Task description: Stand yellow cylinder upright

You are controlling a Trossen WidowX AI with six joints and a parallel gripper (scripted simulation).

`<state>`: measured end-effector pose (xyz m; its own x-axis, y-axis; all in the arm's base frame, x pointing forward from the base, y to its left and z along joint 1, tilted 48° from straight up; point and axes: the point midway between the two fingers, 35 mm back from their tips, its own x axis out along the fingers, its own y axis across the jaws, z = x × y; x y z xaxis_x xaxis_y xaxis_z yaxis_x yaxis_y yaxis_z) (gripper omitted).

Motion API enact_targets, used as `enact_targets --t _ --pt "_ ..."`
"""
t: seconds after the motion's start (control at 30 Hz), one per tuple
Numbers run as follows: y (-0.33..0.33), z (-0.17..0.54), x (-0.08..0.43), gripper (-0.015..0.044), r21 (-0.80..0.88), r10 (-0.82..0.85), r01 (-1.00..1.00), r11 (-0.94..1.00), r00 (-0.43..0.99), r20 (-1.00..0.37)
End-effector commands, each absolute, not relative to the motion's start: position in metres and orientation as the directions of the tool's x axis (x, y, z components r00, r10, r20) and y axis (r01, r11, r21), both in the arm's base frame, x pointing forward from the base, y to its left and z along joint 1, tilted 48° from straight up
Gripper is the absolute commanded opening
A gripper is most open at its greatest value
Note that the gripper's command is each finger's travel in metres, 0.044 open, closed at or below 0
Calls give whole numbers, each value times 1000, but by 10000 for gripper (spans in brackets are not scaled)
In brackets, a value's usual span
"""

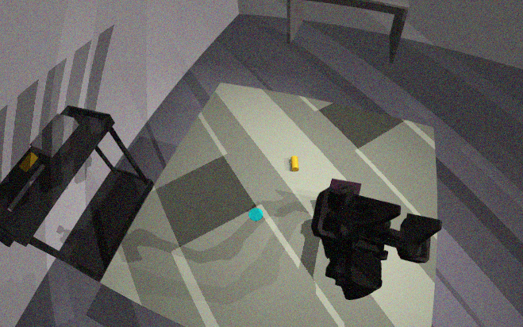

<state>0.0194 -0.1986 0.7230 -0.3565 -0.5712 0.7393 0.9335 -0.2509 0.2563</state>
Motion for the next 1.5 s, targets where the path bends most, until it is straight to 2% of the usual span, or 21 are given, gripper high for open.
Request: enact_targets --t 0.0,0.37,0.77,1.1,1.47 --pt "-248 702 62 309 131 -663 970 -206 -237 710" --pt "-366 604 174 309 -158 -869 987 7 84 487" --pt "-445 443 272 309 -290 -934 901 323 353 58" --pt "-460 287 322 309 -223 -813 802 554 463 -354" --pt "-426 121 339 309 -15 -503 736 677 448 -739"
